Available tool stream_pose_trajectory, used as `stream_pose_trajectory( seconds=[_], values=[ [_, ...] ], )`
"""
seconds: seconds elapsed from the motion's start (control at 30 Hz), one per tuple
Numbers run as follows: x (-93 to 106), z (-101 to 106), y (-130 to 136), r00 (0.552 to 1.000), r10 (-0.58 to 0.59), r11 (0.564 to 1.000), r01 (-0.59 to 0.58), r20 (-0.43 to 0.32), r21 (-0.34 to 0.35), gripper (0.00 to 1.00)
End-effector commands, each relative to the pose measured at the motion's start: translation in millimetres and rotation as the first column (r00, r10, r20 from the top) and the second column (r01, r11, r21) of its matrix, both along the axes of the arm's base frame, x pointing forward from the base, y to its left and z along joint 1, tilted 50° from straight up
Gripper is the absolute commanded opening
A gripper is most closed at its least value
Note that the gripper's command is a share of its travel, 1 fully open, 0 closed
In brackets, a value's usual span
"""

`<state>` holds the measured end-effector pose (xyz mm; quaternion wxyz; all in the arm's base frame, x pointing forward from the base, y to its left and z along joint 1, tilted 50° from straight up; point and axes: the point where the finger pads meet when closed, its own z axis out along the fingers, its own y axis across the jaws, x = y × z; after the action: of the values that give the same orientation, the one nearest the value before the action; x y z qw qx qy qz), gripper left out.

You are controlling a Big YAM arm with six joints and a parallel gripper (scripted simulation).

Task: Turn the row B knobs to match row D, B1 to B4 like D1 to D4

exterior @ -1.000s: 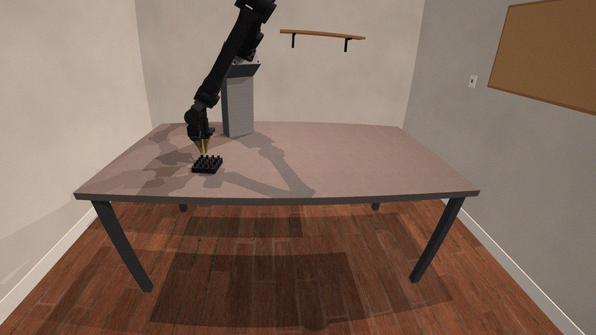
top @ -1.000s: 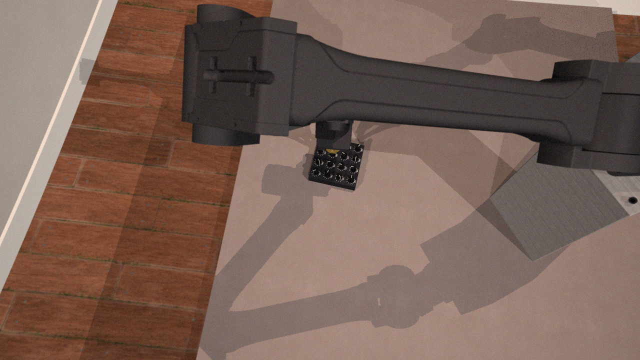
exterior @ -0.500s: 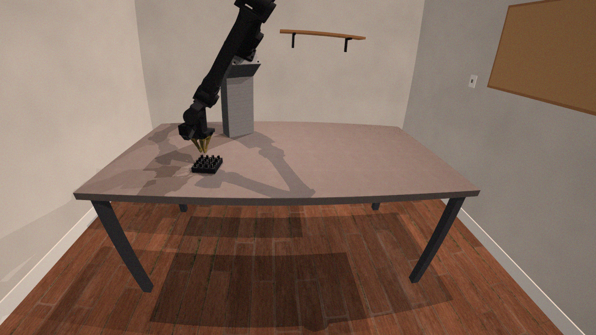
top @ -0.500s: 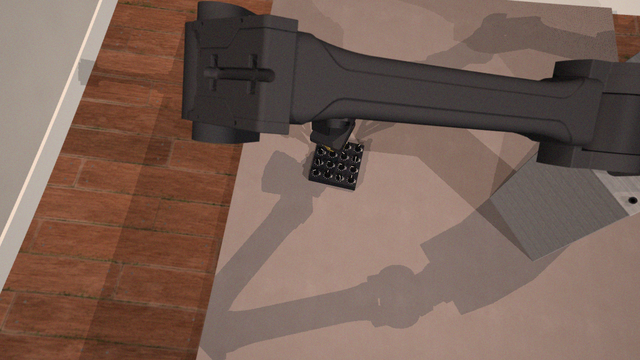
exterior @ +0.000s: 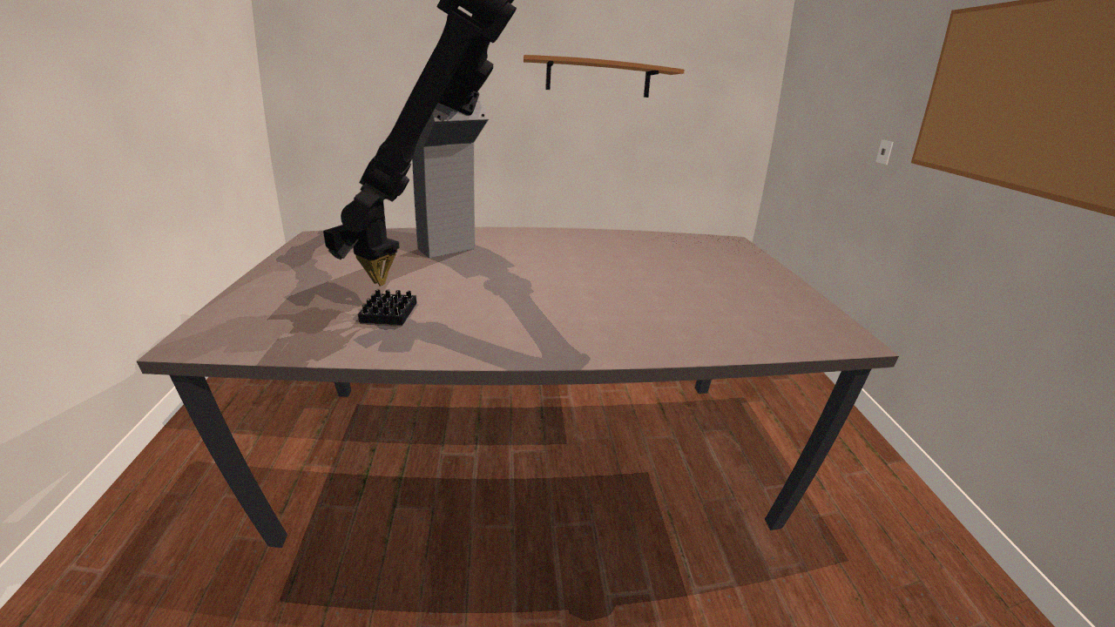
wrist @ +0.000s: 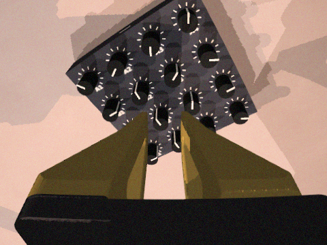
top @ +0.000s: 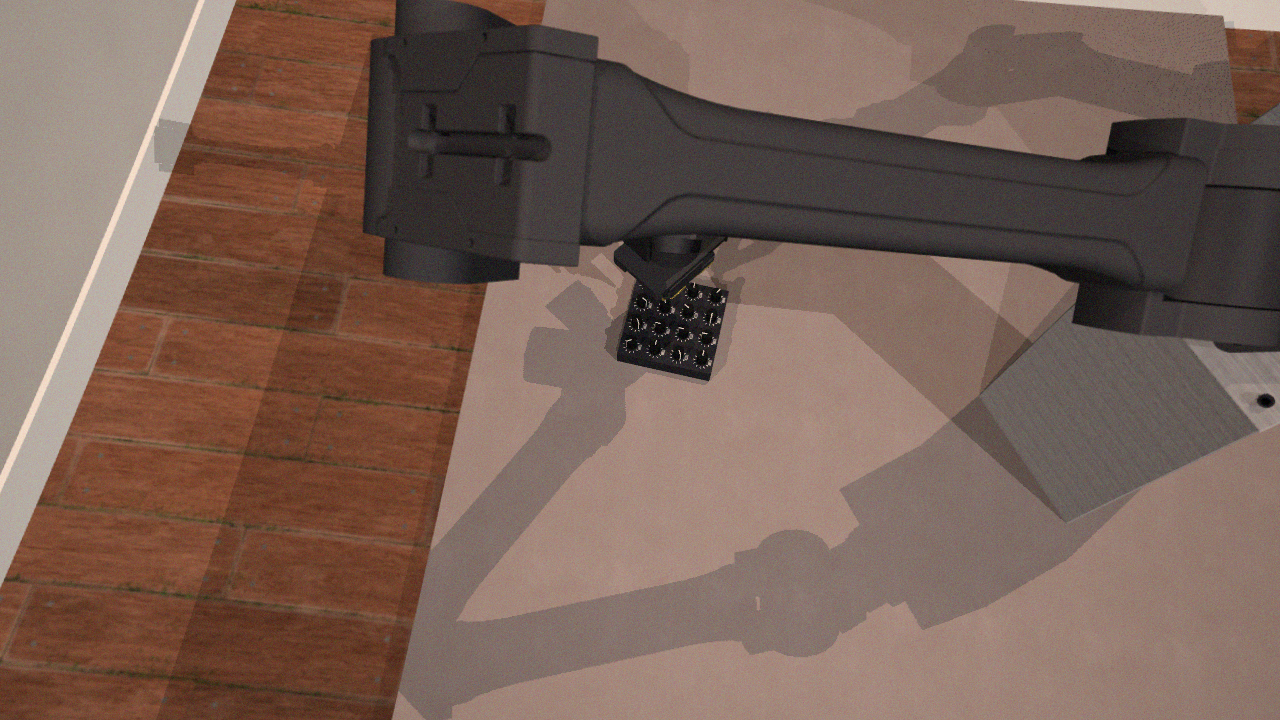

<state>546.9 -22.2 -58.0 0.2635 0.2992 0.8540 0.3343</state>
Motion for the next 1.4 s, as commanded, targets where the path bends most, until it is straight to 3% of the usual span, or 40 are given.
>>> stream_pose_trajectory(
  seconds=[0.0, 0.2, 0.27, 0.3, 0.6, 0.77, 0.83, 1.23, 1.37],
  values=[
    [-6.6, 7.4, -11.0, 0.992, -0.111, 0.989, 0.116, -0.061, 0.089, 0.18],
    [-7.4, 6.9, -14.5, 0.972, -0.195, 0.961, 0.216, -0.132, 0.172, 0.18],
    [-7.4, 6.9, -14.5, 0.972, -0.195, 0.961, 0.216, -0.132, 0.172, 0.18],
    [-7.2, 7.9, -11.1, 0.961, -0.222, 0.945, 0.254, -0.166, 0.208, 0.18],
    [-8.1, 7.6, -13.9, 0.904, -0.32, 0.862, 0.402, -0.285, 0.308, 0.18],
    [-9.2, 7.1, -18.6, 0.861, -0.366, 0.801, 0.485, -0.353, 0.35, 0.18],
    [-9.2, 7.1, -18.6, 0.861, -0.366, 0.801, 0.485, -0.353, 0.35, 0.18],
    [-10.0, 7.5, -18.0, 0.723, -0.429, 0.6, 0.676, -0.541, 0.427, 0.18],
    [-10.7, 7.2, -20.6, 0.7, -0.436, 0.568, 0.701, -0.566, 0.431, 0.18]
  ],
)
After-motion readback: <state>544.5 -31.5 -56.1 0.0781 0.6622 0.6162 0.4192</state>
